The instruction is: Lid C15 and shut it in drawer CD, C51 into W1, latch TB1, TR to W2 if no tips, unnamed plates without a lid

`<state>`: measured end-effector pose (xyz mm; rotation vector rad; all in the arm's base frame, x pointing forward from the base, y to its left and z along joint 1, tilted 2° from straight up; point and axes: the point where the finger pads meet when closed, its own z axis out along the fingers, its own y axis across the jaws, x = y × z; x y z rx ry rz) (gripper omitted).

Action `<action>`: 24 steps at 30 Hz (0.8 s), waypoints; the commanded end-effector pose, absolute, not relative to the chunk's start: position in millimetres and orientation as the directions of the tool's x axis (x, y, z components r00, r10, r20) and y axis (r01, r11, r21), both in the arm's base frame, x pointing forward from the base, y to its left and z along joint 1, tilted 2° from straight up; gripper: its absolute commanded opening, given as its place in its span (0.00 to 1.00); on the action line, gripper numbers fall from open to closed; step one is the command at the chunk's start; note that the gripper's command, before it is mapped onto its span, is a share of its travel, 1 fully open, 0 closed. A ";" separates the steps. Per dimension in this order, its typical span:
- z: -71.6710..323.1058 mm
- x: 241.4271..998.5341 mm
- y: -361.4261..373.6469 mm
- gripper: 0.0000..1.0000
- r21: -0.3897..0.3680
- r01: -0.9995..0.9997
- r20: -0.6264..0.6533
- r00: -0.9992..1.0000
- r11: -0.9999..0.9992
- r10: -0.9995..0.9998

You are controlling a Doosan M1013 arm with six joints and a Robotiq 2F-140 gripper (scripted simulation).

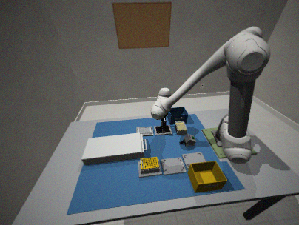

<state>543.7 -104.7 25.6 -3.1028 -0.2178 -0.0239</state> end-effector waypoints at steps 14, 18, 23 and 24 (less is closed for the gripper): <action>29.8 543.6 -104.8 0.00 -0.030 0.140 0.018 0.990 -0.990 0.139; 31.1 543.5 -104.8 0.00 -0.030 0.140 0.018 0.990 -0.990 0.139; 32.1 543.5 -104.8 0.00 -0.030 0.140 0.018 0.990 -0.990 0.139; 32.4 543.5 -104.9 0.00 -0.030 0.140 0.018 0.990 -0.990 0.139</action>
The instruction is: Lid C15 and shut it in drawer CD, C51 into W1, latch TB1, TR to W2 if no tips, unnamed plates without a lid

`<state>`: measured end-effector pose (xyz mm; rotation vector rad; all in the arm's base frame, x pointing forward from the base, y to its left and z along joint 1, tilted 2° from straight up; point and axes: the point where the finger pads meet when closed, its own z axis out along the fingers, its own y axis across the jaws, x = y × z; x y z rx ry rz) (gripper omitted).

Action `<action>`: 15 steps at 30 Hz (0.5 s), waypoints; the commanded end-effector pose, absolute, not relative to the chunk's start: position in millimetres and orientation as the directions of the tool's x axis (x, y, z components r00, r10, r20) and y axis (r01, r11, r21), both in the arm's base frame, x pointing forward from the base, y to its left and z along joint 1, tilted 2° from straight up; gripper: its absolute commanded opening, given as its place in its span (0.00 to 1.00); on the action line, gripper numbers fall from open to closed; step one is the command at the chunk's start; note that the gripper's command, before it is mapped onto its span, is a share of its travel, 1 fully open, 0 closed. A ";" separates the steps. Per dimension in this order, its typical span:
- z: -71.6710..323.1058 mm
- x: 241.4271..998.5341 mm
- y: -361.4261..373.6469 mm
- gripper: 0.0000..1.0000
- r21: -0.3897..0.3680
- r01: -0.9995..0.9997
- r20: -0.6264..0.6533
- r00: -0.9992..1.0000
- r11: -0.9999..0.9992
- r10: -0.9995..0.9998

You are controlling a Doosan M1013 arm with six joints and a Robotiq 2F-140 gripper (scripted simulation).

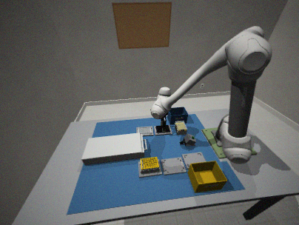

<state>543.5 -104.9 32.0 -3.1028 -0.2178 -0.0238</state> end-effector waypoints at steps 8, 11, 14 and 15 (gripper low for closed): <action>35.1 543.5 -104.9 0.00 -0.030 0.140 0.018 0.990 -0.990 0.139; 39.1 543.4 -105.1 0.00 -0.030 0.140 0.018 0.990 -0.990 0.139; 43.1 543.4 -105.2 0.00 -0.030 0.140 0.018 0.990 -0.990 0.139; 43.1 543.4 -105.2 0.00 -0.030 0.140 0.018 0.990 -0.990 0.139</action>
